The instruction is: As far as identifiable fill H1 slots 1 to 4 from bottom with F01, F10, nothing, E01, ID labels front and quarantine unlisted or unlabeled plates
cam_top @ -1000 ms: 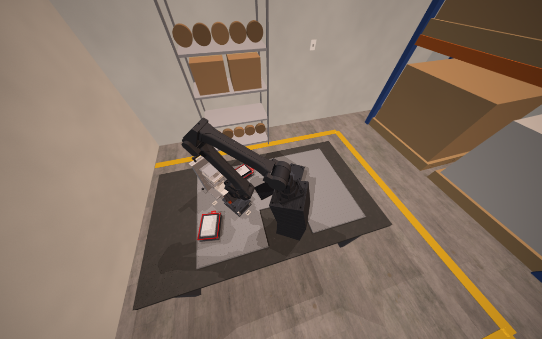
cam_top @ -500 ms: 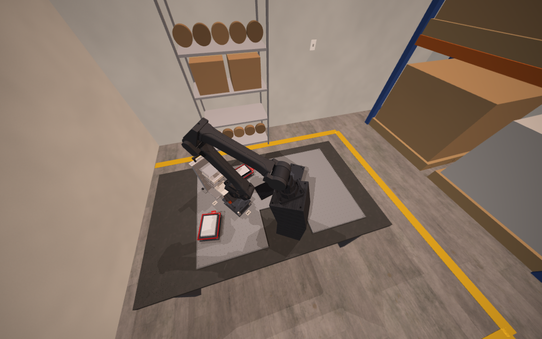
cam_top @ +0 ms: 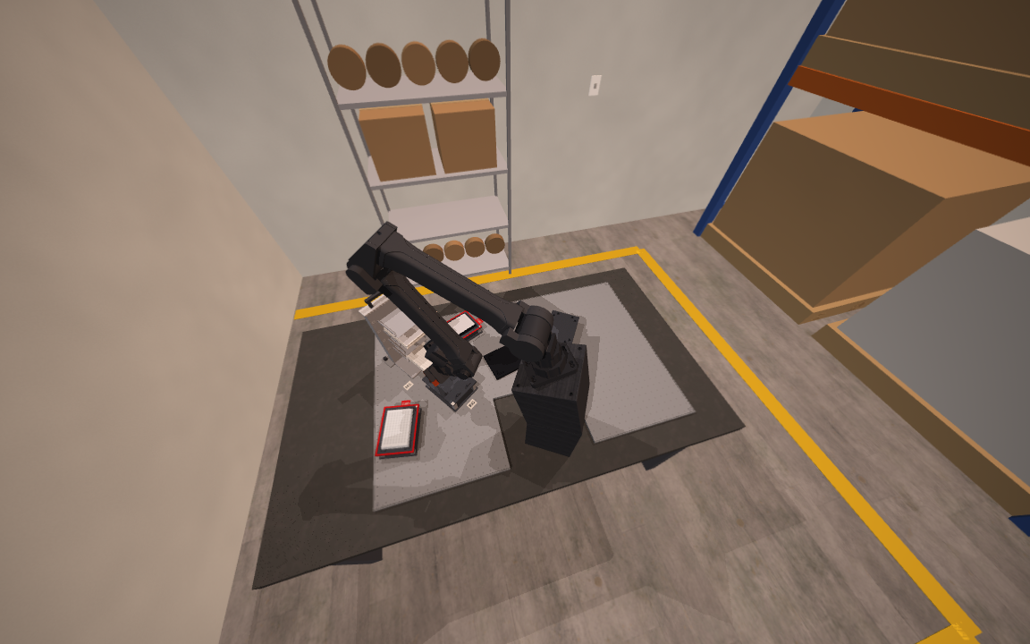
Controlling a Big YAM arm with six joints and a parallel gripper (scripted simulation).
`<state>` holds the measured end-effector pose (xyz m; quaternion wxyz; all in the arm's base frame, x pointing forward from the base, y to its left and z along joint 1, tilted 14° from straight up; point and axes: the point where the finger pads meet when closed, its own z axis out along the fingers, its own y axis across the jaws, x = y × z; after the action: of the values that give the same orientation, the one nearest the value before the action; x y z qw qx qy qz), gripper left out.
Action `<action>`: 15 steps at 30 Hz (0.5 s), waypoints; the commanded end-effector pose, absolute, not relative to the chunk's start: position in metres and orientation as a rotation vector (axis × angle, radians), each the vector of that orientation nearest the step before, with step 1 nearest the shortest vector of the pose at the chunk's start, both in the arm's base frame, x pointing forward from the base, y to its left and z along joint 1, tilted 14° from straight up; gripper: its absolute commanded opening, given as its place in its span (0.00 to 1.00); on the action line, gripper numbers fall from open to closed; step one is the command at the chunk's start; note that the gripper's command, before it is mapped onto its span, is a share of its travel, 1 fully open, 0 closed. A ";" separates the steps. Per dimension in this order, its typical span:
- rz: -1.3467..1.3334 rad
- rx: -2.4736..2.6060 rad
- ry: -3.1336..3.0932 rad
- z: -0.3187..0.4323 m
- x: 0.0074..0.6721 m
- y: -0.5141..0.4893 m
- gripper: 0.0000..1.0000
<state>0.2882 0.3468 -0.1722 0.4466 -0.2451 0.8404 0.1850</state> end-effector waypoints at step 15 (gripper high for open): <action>0.457 -0.596 2.057 -0.163 0.306 0.355 0.86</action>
<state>0.2956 0.3524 -0.1730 0.4470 -0.2449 0.8401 0.1854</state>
